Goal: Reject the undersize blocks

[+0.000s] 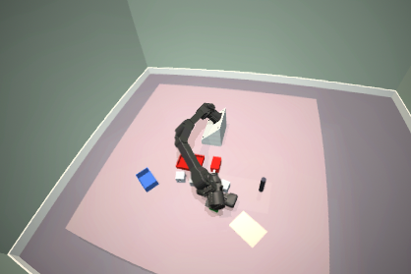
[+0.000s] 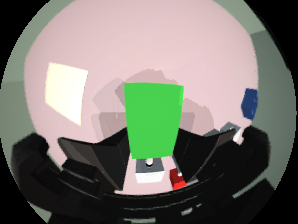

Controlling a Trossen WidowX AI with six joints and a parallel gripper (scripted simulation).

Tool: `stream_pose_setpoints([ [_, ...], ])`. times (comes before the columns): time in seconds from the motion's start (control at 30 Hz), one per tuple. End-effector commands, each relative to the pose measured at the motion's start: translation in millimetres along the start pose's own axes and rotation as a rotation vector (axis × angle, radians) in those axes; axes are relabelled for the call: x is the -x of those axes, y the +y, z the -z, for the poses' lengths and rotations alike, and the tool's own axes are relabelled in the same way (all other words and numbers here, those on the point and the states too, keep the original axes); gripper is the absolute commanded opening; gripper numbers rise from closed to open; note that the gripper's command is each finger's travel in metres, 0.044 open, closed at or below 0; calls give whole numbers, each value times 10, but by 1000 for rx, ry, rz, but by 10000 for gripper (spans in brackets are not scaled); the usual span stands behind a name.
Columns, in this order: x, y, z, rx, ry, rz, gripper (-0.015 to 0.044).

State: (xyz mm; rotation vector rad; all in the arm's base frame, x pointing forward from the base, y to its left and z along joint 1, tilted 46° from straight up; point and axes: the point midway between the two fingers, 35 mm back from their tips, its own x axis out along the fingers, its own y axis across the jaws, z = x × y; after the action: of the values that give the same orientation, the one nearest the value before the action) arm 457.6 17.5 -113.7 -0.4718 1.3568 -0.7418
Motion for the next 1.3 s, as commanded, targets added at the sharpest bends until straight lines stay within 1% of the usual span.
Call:
stream_pose_setpoints([
  [0.0, 40, 0, -33, 1, -9, 0, 0],
  [1.27, 35, 4, -31, 1, -9, 0, 0],
])
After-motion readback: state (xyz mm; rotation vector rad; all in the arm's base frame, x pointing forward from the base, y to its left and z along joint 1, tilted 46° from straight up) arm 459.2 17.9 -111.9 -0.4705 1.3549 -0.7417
